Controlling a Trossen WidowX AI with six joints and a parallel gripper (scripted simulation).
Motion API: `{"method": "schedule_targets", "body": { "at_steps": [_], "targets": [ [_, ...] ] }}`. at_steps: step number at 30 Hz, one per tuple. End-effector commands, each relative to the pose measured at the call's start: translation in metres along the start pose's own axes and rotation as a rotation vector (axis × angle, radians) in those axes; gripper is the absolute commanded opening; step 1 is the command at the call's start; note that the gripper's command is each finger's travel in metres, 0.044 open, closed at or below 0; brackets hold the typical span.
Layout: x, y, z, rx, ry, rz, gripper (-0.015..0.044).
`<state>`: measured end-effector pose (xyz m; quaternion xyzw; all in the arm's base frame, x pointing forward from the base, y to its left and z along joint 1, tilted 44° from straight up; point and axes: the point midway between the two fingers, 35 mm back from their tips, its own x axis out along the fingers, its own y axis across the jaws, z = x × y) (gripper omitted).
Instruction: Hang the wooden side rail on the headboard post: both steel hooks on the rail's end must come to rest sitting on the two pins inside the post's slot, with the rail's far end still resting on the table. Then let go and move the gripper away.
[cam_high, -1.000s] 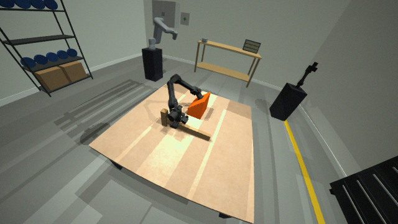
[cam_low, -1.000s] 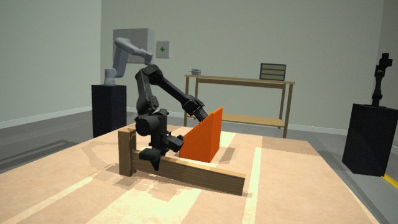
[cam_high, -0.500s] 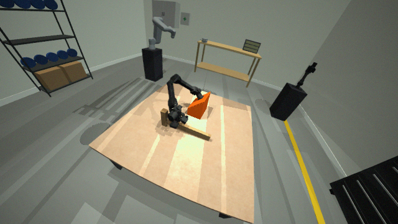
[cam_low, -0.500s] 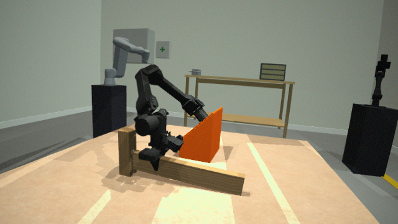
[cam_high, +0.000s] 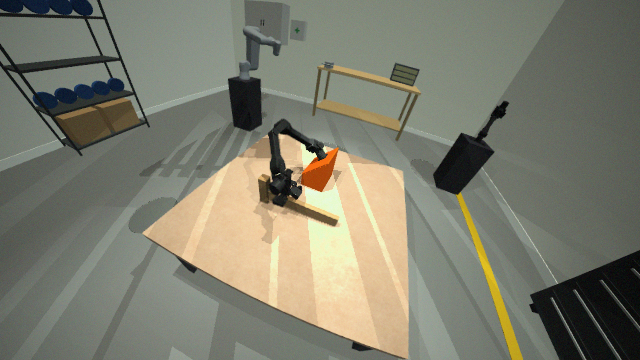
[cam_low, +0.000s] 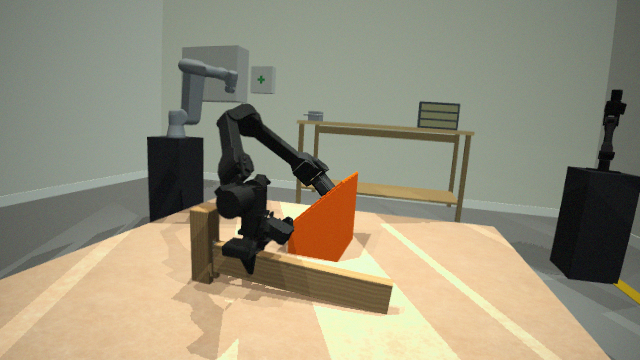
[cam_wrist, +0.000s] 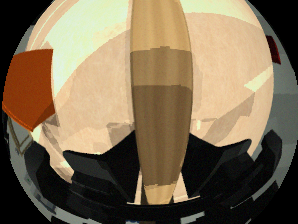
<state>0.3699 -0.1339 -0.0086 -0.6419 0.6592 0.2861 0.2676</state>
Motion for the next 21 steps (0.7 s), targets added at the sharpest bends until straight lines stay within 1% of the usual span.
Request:
{"method": "schedule_targets", "body": {
  "at_steps": [1, 21],
  "targets": [
    [-0.0047, -0.0032, -0.0012, -0.001, 0.002, -0.014, 0.0],
    [-0.0024, -0.0019, -0.0025, -0.001, 0.002, -0.014, 0.0]
  ]
}}
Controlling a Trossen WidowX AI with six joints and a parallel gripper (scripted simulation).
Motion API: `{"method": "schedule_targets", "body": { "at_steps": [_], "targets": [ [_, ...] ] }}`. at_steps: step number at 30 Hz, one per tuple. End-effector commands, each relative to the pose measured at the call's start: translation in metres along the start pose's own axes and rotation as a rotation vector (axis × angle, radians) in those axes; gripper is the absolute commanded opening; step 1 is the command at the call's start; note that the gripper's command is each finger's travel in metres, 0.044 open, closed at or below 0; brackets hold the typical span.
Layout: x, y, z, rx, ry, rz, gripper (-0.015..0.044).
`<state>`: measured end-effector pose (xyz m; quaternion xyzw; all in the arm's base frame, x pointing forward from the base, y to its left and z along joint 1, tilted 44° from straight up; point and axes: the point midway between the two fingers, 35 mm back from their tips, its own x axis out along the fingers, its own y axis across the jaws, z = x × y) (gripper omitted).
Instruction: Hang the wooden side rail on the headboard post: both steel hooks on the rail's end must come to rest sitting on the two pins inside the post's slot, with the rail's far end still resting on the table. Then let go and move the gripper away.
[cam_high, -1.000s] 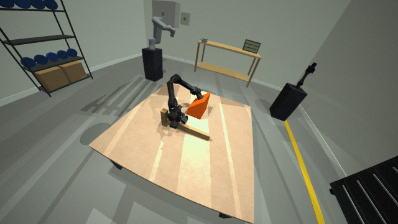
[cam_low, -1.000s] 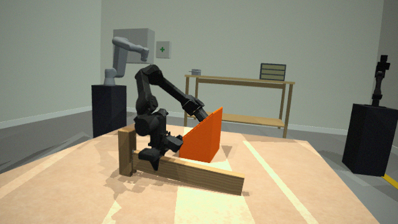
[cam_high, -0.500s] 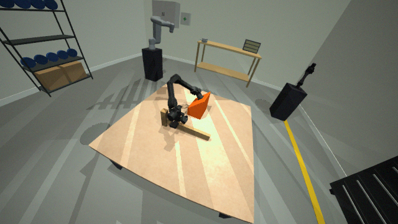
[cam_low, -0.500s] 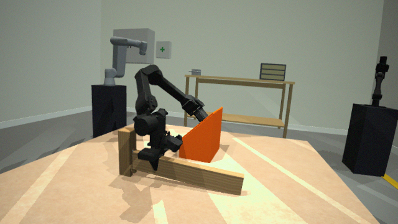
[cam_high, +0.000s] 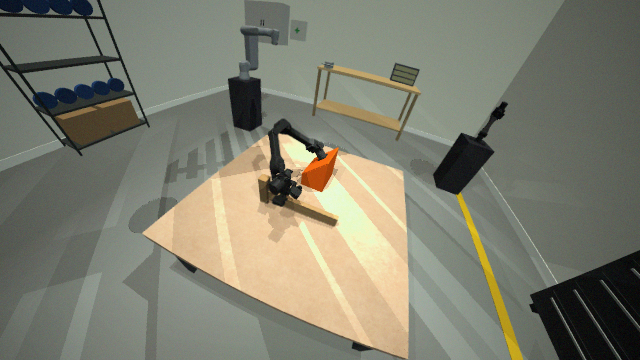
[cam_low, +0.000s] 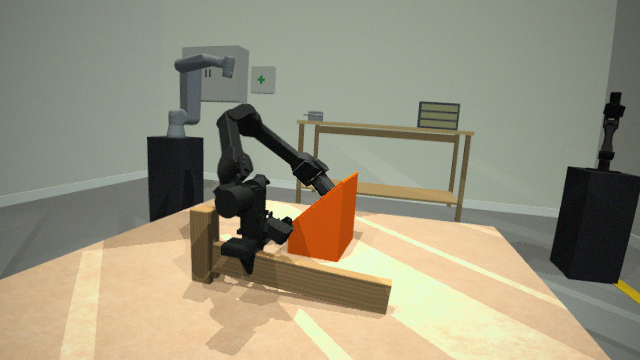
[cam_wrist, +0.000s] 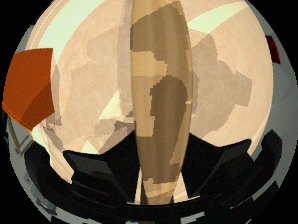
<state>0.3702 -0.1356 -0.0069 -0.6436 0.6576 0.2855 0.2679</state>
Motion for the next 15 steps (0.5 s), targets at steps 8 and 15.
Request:
{"method": "schedule_targets", "body": {
  "at_steps": [8, 15],
  "targets": [
    [-0.0011, -0.0017, -0.0001, 0.0, 0.001, -0.01, 0.0],
    [0.0001, -0.0017, -0.0001, 0.0, 0.001, -0.01, 0.0]
  ]
}}
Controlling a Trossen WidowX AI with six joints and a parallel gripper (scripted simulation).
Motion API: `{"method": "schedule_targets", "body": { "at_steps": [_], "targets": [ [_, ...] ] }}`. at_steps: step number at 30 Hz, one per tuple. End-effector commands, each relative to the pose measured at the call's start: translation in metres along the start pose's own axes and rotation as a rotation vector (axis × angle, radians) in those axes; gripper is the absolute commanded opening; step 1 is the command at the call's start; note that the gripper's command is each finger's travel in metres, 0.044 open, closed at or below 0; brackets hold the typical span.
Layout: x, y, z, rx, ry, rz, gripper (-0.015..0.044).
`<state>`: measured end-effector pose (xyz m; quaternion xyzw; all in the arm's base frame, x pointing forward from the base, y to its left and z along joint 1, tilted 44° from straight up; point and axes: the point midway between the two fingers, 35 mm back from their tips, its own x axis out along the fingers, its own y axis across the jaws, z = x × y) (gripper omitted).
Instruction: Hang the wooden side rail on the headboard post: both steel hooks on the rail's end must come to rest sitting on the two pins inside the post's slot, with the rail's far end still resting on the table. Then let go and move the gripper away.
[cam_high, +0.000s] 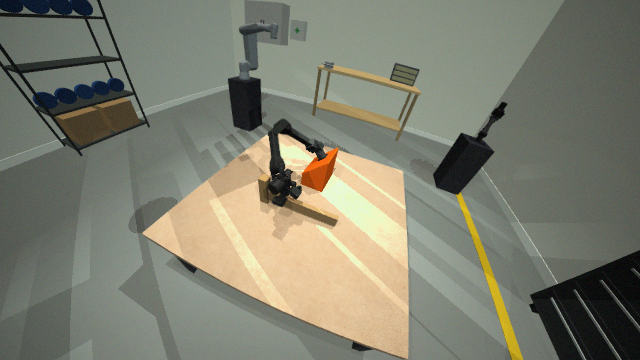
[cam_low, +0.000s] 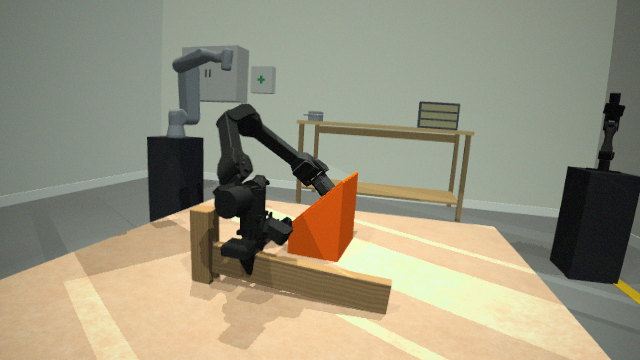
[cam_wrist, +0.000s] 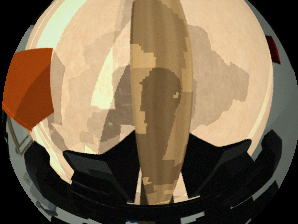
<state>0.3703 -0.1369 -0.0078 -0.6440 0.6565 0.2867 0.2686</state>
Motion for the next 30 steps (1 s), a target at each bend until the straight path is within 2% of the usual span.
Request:
{"method": "schedule_targets", "body": {
  "at_steps": [1, 30],
  "targets": [
    [-0.0012, -0.0016, 0.0002, 0.002, 0.004, -0.008, 0.0],
    [0.0036, -0.0016, 0.0002, 0.001, 0.005, -0.008, 0.0]
  ]
}}
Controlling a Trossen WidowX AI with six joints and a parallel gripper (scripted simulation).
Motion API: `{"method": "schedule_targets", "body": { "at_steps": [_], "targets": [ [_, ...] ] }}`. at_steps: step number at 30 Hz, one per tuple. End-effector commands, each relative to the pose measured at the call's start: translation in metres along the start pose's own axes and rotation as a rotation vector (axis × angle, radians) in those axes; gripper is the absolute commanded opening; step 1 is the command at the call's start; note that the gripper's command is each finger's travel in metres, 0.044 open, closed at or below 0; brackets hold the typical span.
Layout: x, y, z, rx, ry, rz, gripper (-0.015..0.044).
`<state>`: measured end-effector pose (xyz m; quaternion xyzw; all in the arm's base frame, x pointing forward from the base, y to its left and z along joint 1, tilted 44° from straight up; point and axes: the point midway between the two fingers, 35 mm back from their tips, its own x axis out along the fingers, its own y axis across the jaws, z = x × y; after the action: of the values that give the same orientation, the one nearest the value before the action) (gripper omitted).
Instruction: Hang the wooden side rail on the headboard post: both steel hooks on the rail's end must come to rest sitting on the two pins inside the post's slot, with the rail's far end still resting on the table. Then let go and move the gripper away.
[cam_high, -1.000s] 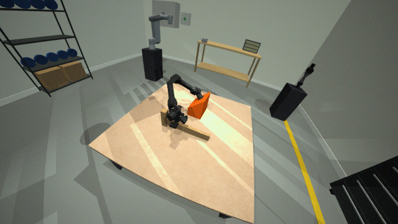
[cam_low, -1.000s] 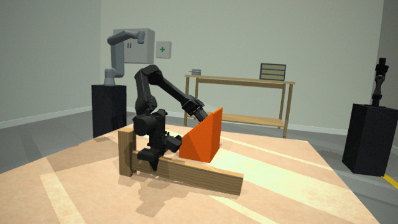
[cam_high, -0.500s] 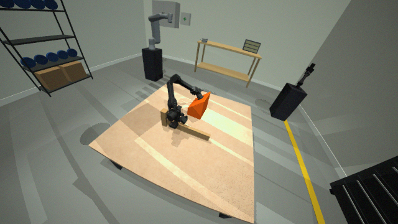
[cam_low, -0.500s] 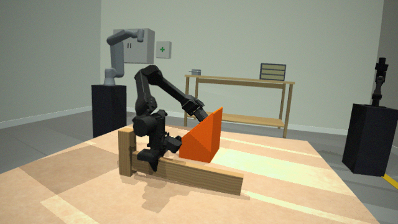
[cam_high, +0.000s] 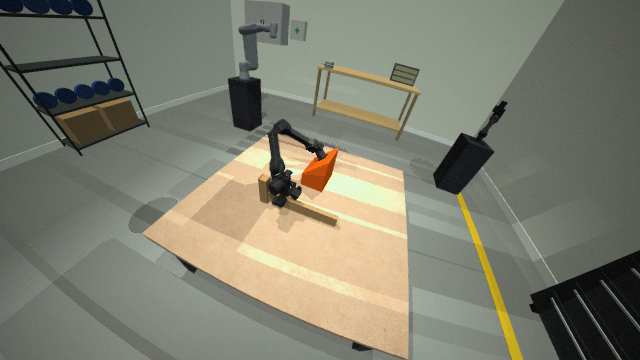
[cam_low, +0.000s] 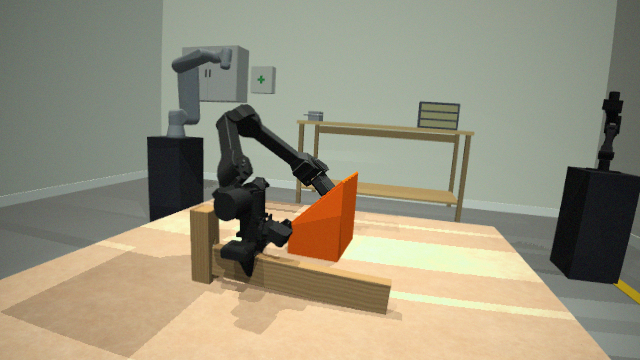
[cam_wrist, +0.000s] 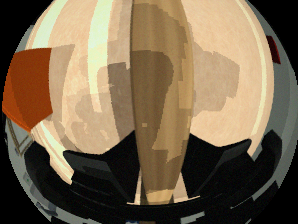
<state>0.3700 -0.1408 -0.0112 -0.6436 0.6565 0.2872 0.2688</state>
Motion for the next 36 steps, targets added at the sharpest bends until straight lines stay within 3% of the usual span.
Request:
{"method": "schedule_targets", "body": {
  "at_steps": [1, 35, 36],
  "targets": [
    [-0.0014, -0.0017, 0.0006, 0.002, 0.006, -0.008, 0.0],
    [0.0041, -0.0018, 0.0006, 0.001, 0.006, -0.008, 0.0],
    [0.0034, -0.0007, 0.0011, -0.004, 0.003, -0.004, 0.0026]
  ]
}}
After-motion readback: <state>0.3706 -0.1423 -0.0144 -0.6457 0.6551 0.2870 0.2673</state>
